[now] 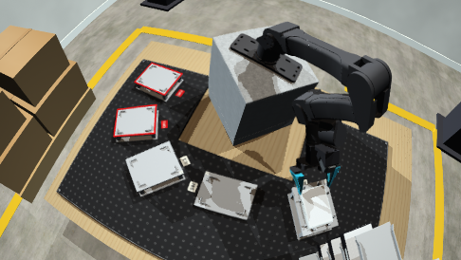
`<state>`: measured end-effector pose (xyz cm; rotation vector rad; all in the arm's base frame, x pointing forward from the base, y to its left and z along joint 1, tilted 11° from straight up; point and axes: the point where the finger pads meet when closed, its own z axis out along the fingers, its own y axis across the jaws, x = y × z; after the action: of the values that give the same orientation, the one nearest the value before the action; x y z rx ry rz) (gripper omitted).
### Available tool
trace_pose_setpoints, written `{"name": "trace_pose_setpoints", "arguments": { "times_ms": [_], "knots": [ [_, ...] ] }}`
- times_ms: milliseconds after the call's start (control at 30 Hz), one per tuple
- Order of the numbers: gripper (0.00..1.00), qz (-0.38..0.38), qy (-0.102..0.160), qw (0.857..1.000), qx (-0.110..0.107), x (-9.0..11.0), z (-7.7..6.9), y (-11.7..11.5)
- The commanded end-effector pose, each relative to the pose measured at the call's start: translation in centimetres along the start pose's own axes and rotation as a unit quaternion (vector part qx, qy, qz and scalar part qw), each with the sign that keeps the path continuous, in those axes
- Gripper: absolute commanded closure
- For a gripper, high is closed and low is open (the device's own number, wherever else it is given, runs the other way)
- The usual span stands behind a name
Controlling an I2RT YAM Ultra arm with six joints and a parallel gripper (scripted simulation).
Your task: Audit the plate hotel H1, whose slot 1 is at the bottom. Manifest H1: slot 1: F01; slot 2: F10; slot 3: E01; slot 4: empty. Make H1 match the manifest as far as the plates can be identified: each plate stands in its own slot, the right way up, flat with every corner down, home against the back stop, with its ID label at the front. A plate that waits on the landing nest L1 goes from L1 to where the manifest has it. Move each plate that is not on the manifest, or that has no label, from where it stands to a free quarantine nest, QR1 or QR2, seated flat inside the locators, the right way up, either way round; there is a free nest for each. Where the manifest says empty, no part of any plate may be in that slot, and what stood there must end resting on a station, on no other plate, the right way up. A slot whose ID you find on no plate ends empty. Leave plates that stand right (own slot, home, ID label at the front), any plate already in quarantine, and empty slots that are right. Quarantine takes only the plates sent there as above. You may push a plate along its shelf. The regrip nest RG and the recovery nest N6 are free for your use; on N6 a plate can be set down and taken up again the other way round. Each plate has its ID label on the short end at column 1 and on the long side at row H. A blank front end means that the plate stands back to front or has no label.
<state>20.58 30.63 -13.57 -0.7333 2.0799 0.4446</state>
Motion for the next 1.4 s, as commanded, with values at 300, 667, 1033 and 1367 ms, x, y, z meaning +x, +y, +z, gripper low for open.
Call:
{"name": "trace_pose_setpoints", "arguments": {
  "times_ms": [300, 667, 1033, 1367],
  "knots": [
    [0.0, 0.002, -0.004, 1.0, 0.0, -1.5, -1.5, 0.1],
    [0.0, 0.002, -0.004, 1.0, 0.0, -2.4, -2.7, 0.1],
    [0.0, 0.002, -0.004, 1.0, 0.0, -3.4, -3.8, 0.1],
    [0.0, 0.002, 0.048, 0.999, 0.0, -4.9, -3.5, 0.1]
  ]
}}
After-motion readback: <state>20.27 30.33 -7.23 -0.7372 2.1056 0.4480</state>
